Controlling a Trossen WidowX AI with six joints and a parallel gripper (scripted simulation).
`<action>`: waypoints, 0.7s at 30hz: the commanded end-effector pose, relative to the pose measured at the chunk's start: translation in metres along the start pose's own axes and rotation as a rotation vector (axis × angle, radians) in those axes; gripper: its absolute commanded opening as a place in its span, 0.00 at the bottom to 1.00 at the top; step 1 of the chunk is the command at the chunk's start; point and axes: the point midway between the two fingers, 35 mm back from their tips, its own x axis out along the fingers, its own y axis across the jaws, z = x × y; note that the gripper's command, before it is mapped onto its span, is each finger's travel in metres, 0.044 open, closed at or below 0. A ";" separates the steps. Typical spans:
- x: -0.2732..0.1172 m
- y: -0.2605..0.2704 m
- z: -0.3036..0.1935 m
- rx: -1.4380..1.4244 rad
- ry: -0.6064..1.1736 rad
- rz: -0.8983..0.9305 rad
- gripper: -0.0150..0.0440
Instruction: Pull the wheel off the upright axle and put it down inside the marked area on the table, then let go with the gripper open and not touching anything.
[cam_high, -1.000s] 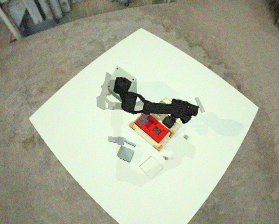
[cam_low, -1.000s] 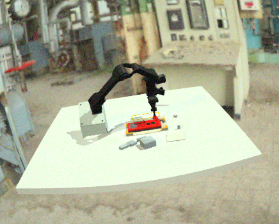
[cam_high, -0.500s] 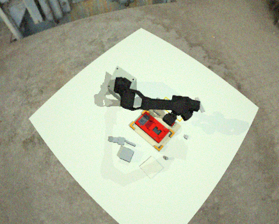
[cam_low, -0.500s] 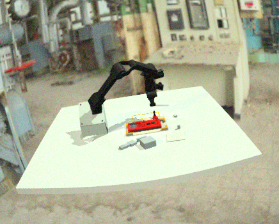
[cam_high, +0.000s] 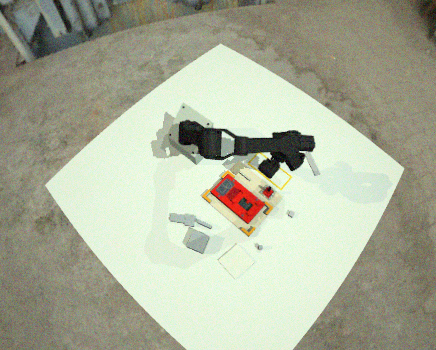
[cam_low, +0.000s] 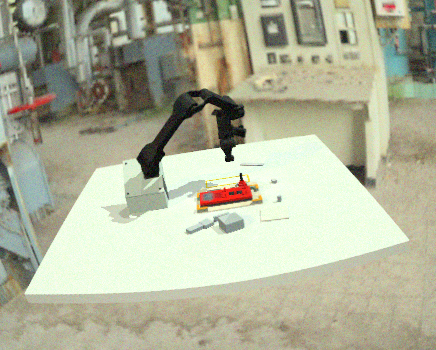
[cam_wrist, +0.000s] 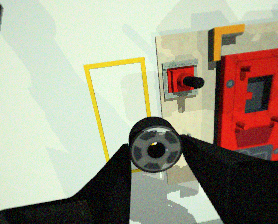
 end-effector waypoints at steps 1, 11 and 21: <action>0.000 0.018 -0.014 -0.001 0.003 -0.001 0.25; 0.011 0.029 -0.022 0.001 0.003 -0.002 0.25; 0.042 0.029 -0.020 0.001 0.002 -0.001 0.25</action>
